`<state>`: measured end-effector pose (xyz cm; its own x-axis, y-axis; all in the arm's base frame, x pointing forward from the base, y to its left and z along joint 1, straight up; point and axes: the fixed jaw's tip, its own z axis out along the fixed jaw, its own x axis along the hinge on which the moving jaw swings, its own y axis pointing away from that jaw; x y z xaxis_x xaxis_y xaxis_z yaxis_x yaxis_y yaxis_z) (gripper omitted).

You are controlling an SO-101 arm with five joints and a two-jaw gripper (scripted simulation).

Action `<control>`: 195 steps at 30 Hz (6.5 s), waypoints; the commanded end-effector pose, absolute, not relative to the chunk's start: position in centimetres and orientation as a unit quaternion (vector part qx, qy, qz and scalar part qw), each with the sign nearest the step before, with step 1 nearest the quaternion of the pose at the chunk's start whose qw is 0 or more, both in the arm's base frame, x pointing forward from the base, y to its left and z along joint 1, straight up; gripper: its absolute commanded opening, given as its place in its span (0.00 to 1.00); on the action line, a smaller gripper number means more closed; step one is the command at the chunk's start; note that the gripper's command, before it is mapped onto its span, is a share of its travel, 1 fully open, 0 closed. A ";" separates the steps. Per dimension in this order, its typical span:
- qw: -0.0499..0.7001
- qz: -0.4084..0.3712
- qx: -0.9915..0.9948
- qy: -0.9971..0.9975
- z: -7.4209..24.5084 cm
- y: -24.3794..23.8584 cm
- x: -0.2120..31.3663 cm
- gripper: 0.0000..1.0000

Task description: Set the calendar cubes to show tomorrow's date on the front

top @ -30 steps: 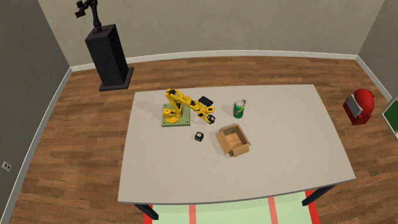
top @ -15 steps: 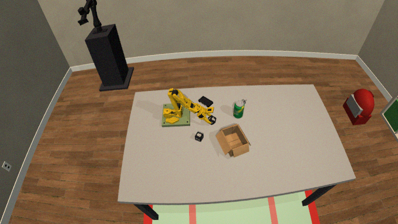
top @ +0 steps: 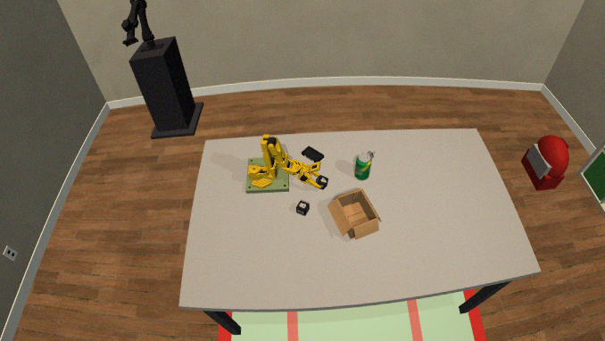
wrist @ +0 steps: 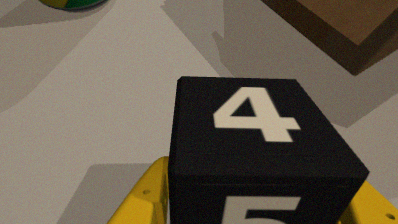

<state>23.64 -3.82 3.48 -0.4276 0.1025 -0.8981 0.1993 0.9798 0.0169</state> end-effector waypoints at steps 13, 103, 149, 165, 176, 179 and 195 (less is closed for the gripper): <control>0.549 -0.054 0.086 0.830 3.6 -4.0 23.3 0.00; 0.551 -0.060 0.094 0.827 1.6 -4.4 22.9 0.00; 0.551 -0.060 0.094 0.827 1.1 -4.4 22.9 0.24; 0.551 -0.060 0.094 0.827 1.1 -4.4 22.9 0.31; 0.551 -0.060 0.094 0.827 1.1 -4.4 22.9 0.36; 0.551 -0.060 0.094 0.827 1.1 -4.4 22.9 0.36; 0.551 0.082 0.291 0.778 2.0 -3.9 21.7 0.36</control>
<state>22.04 -4.02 1.46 -0.2936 0.4075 -0.8647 0.3292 0.8923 0.3088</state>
